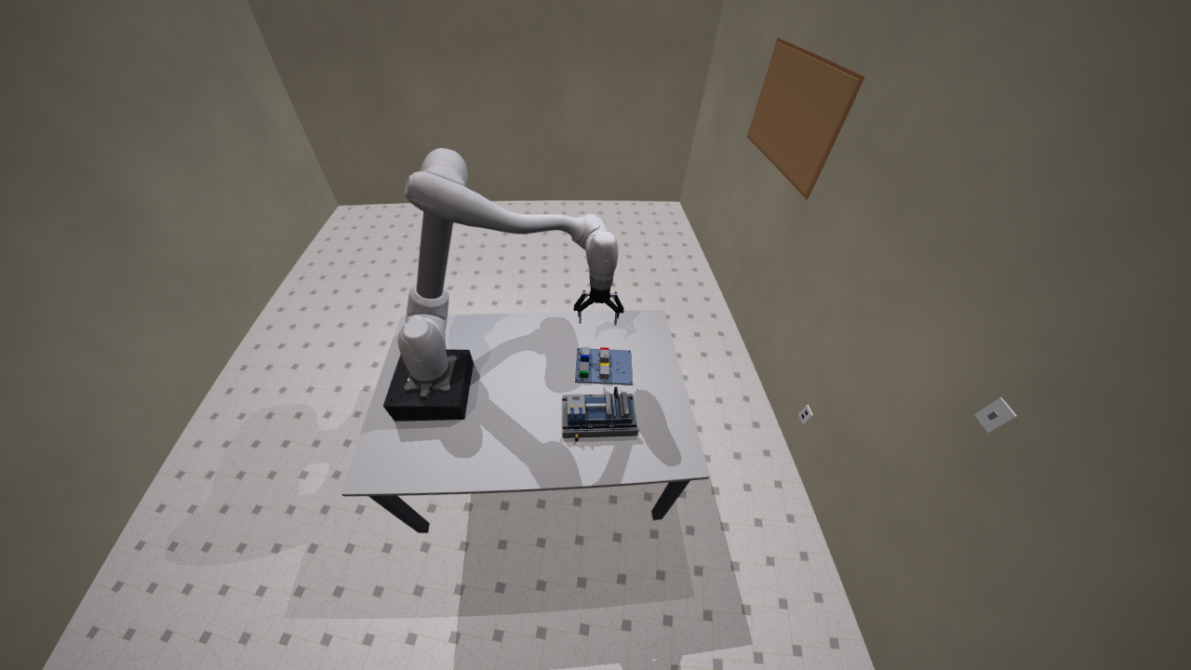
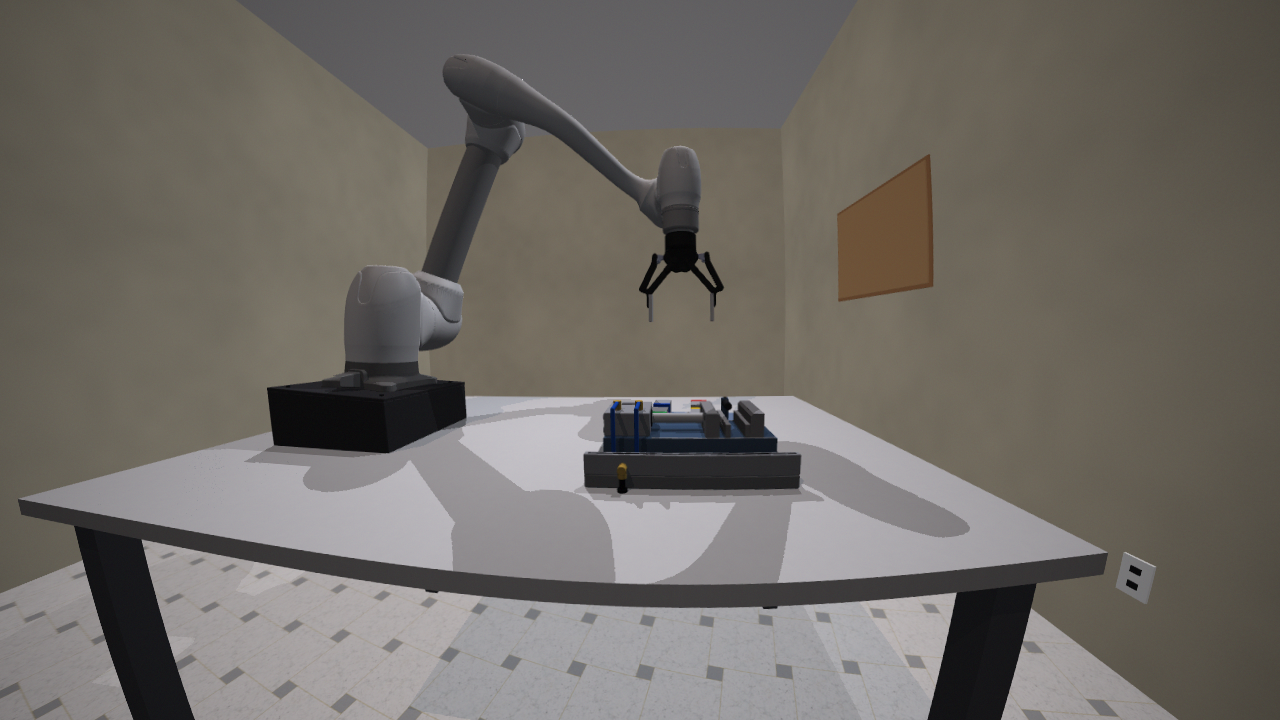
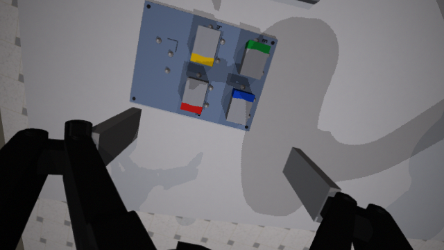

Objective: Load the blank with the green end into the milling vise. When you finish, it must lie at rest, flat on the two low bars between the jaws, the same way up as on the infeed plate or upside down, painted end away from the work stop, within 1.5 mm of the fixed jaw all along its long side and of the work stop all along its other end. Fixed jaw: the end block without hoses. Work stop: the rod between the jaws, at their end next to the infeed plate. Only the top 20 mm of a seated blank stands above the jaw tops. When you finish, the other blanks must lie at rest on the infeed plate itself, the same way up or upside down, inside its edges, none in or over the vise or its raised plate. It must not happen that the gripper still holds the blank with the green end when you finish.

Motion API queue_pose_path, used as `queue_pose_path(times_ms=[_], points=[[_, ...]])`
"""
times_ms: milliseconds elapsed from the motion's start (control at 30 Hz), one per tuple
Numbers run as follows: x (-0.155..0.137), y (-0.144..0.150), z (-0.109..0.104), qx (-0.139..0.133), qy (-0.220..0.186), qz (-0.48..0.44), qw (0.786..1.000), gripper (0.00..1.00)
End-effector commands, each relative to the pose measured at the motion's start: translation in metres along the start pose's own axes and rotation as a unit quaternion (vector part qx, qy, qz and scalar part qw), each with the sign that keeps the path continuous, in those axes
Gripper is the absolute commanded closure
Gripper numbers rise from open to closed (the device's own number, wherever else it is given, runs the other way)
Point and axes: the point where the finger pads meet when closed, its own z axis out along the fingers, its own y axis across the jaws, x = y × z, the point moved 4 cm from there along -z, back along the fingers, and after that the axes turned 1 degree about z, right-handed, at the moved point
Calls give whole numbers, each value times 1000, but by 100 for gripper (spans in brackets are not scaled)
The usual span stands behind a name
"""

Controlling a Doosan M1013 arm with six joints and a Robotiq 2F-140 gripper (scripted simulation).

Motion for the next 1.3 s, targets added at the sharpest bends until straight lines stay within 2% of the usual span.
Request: queue_pose_path(times_ms=[0,1267], points=[[0,0,-1,0,0,0,1000,0],[-12,5,-11,0,0,0,1000,0]])
